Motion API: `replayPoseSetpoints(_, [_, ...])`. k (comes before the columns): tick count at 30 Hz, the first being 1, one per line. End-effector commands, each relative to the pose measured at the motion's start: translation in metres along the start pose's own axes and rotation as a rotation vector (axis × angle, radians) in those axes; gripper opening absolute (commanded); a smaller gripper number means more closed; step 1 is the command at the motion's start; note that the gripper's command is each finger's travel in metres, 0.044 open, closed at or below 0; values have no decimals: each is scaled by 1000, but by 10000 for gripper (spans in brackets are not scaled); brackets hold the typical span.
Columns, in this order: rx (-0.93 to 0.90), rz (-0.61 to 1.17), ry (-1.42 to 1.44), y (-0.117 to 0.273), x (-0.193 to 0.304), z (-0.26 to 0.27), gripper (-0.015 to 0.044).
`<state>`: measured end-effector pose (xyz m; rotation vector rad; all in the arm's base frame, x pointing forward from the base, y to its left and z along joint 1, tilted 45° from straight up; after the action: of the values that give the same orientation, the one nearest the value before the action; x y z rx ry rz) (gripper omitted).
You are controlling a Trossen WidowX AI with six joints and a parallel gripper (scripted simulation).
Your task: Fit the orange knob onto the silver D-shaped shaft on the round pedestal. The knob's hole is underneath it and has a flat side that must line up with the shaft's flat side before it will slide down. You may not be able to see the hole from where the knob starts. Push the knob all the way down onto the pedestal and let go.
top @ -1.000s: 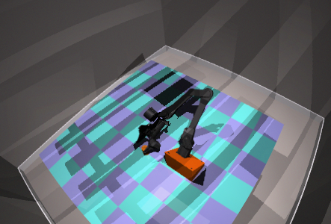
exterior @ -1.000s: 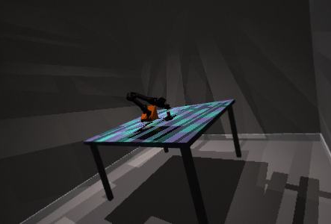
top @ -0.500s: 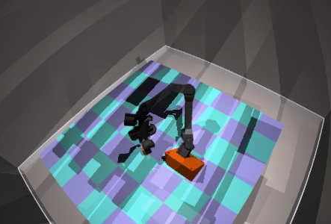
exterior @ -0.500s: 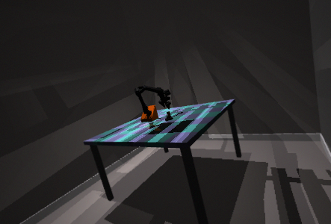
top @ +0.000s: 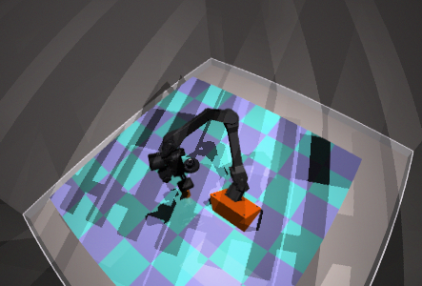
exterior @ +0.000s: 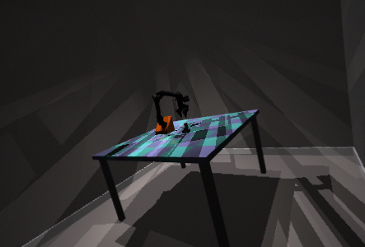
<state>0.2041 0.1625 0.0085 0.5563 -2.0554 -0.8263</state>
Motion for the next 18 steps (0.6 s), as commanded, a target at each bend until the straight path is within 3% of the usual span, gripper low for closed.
replayPoseSetpoints(1, [13, 4, 12, 1, -1, 0, 440])
replayPoseSetpoints(6, [12, 6, 239, 0, -1, 0, 440])
replayPoseSetpoints(13, [13, 6, 239, -3, -1, 0, 440])
replayPoseSetpoints(18, [14, 7, 238, -34, -1, -1, 440])
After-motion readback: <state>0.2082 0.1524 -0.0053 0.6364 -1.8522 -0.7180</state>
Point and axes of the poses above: the point midway between the two fingers, 35 mm back from their tips, its own y axis back along the fingers, its own z axis across the jaws, x = y × z, the point moved 3 cm from there along y, back along the fingers, and after that the axes turned 15 degrees about -y, right-handed, at the moved point
